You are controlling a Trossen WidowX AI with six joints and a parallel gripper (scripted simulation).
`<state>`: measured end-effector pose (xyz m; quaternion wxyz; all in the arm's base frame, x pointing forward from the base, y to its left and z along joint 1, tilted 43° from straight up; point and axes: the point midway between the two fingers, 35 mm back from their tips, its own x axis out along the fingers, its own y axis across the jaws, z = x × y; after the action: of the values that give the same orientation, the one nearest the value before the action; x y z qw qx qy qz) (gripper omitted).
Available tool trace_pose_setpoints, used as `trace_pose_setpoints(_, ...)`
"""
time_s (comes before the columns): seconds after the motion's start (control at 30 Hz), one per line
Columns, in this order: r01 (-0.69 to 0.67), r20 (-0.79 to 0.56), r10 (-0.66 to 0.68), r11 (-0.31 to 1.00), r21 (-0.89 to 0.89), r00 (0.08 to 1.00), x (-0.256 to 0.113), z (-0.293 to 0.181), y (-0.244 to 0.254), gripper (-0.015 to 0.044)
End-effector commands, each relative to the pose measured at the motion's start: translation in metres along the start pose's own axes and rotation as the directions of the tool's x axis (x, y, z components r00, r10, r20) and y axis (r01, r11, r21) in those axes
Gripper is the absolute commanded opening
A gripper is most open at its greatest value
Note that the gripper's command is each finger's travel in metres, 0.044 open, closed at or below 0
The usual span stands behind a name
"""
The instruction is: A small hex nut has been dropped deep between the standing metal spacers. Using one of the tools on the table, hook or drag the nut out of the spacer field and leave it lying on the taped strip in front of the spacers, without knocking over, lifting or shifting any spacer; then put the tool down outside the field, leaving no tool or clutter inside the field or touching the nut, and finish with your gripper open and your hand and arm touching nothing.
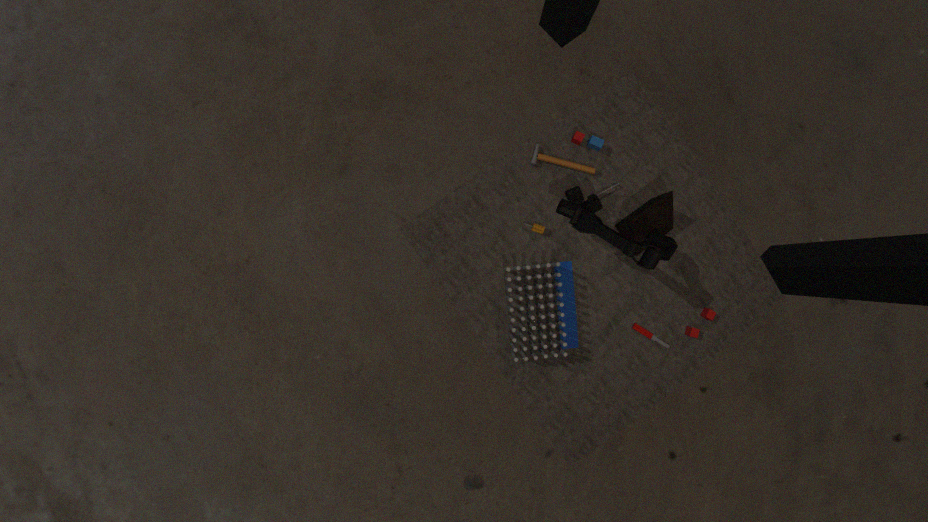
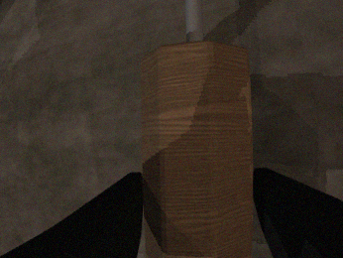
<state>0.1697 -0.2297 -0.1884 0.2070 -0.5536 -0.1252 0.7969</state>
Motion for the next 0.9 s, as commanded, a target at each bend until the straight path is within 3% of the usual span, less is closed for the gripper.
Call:
trace_pose_setpoints(0.0,-0.005,-0.01,0.005,1.0,-0.008,1.0,-0.001,-0.002,0.001,0.0095)
trace_pose_setpoints(0.13,-0.028,-0.027,0.027,0.999,-0.046,0.999,-0.015,-0.003,0.011,0.0)
trace_pose_setpoints(0.87,-0.013,-0.006,0.013,1.0,-0.01,1.0,-0.115,0.034,0.043,0.0)
